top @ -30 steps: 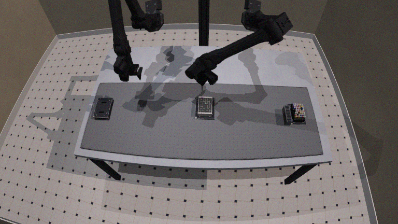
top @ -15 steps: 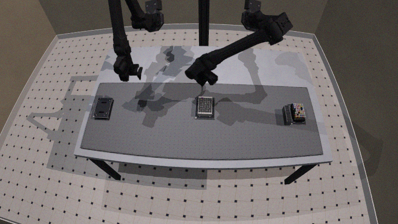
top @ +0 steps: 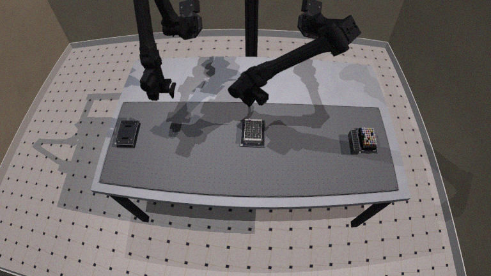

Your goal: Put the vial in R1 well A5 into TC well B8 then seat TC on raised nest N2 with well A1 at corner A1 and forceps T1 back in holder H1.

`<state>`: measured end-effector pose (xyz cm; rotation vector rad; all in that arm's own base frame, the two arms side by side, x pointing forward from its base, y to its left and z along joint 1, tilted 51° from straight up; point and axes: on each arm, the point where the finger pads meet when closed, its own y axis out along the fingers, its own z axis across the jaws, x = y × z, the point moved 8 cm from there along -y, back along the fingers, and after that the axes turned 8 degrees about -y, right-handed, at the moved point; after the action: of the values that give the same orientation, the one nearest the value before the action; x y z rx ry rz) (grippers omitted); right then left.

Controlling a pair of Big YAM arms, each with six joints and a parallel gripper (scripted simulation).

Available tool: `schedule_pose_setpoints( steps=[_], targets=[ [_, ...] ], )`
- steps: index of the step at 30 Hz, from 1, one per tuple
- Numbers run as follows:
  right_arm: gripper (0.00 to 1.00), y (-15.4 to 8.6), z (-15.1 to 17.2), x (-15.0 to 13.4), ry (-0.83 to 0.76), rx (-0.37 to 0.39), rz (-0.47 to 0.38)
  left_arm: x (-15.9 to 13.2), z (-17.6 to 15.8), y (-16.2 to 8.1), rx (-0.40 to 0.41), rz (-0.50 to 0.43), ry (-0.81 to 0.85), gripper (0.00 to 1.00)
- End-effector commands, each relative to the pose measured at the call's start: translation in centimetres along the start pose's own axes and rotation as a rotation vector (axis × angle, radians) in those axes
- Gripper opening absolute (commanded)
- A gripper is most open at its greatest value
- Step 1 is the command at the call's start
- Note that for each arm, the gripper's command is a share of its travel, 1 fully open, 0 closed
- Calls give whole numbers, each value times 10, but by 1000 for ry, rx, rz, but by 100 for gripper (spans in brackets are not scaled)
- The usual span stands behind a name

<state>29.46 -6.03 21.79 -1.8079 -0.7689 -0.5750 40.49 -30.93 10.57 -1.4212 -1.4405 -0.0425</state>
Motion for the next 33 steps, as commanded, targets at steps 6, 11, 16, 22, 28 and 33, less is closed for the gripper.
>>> schedule_pose_setpoints(
  steps=[6,11,16,22,28,33],
  targets=[
    [100,-3,-2,6,-13,-3,-17,2,-8,6,-7,-1,-7,7],
    [100,-3,-2,6,-13,-3,-17,3,-9,8,-5,-2,-8,7],
    [100,-3,-2,6,-13,-3,-17,3,-8,8,-5,-2,-7,7],
    [100,-3,-2,6,-13,-3,-17,0,-6,10,-3,0,-1,7],
    [100,-3,-2,6,-13,-3,-17,4,-9,10,-7,-2,-10,7],
    [100,-3,-2,6,-13,-3,-17,1,-7,12,-2,-1,-3,7]
  ],
)
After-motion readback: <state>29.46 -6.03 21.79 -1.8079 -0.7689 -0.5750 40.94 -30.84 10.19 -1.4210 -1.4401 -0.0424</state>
